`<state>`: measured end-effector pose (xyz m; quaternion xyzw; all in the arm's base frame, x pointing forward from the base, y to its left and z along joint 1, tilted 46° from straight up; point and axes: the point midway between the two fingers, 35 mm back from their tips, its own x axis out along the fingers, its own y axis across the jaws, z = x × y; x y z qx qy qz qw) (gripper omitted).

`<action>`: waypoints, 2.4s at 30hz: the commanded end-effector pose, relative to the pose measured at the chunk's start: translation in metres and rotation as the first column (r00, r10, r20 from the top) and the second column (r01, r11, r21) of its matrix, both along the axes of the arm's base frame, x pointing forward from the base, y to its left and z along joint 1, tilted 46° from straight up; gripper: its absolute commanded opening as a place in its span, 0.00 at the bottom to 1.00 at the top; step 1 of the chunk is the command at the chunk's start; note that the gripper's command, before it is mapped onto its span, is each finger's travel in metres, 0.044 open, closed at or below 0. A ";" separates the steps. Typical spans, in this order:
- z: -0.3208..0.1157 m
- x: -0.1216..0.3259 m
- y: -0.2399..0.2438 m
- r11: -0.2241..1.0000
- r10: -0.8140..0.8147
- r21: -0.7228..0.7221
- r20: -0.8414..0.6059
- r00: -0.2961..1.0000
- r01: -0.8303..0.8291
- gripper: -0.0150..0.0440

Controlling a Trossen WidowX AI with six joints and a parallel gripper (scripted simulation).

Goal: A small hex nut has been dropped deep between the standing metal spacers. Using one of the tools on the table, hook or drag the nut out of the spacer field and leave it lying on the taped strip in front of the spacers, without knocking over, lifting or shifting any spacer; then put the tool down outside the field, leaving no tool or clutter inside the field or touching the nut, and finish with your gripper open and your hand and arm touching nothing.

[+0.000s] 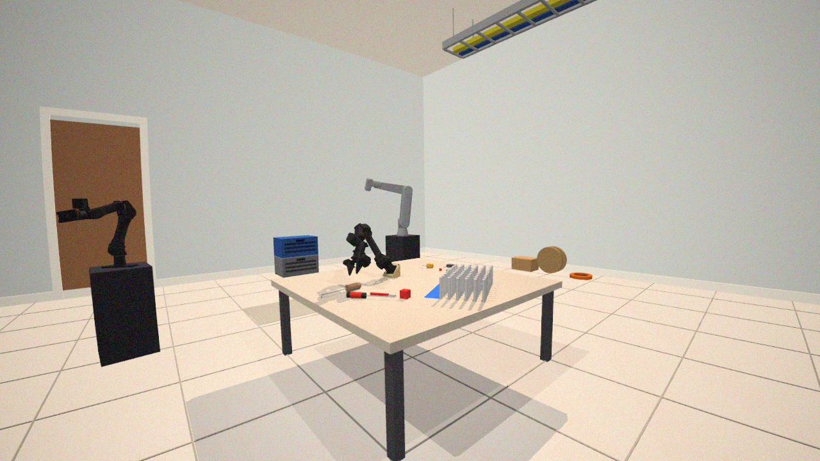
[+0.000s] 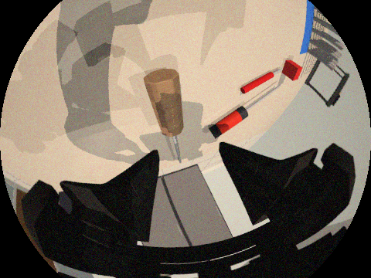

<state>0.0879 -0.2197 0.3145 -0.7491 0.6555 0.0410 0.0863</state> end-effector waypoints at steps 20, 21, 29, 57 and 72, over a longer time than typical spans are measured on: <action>-0.016 0.000 -0.019 1.000 0.004 -0.001 -0.003 1.000 -0.004 0.73; -0.017 0.000 -0.021 1.000 0.004 -0.001 -0.003 1.000 -0.004 0.73; -0.026 -0.002 -0.030 1.000 0.004 -0.002 -0.004 1.000 -0.004 0.73; -0.046 -0.010 -0.050 1.000 0.004 -0.008 -0.006 1.000 -0.004 0.54; -0.037 0.016 -0.034 0.997 0.038 0.064 0.095 0.995 -0.045 0.25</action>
